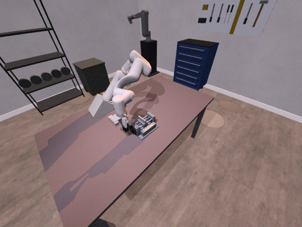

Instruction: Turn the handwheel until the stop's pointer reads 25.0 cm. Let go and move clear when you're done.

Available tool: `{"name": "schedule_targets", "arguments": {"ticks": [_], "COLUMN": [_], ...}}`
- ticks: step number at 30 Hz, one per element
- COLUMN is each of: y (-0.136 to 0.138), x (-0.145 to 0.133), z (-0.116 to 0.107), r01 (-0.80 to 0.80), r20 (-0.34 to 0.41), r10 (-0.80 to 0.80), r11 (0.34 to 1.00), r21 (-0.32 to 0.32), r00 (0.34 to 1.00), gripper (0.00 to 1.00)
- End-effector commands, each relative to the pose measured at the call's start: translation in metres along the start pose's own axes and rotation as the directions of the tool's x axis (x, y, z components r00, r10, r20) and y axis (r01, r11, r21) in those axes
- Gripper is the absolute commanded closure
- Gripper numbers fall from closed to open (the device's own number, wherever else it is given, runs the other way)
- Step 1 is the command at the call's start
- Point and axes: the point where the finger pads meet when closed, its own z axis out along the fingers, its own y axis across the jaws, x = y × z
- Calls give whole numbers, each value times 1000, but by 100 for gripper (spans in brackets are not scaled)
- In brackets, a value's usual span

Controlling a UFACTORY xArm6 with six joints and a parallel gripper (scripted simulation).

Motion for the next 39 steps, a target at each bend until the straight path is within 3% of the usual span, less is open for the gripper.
{"name": "schedule_targets", "arguments": {"ticks": [1,39], "y": [-1,4], "x": [0,0], "z": [-1,6], "r01": [0,0], "r20": [-1,-1], "r10": [0,0], "r11": [1000,1000], "r21": [2,2], "r00": [1000,1000], "gripper": [94,94]}}
